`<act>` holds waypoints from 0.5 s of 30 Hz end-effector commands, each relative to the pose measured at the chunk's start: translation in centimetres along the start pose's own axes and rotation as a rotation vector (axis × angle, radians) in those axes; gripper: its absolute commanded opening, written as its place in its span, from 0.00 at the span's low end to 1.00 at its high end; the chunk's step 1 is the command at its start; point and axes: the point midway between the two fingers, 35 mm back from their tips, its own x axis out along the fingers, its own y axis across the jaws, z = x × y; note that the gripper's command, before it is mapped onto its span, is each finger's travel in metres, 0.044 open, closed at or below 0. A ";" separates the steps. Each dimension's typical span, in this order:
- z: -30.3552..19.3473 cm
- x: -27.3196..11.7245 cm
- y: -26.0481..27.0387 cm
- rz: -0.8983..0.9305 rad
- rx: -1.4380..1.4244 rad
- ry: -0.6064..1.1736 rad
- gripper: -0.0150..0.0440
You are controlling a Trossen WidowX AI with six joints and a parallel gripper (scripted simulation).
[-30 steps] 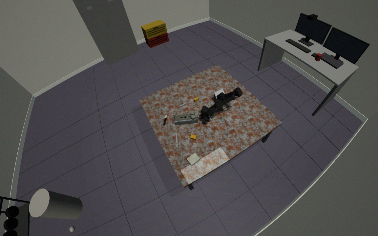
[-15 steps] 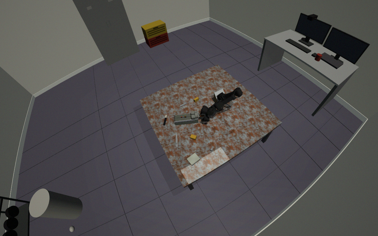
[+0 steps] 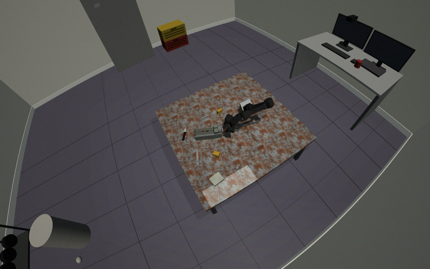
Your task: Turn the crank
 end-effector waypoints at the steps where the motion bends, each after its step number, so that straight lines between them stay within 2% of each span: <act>1: 1.8 -1.5 0.4 0.009 -0.003 -0.013 1.00; 8: 4.6 -4.6 0.1 0.005 -0.001 -0.015 1.00; 15: 6.1 -3.3 0.0 0.042 -0.072 0.023 1.00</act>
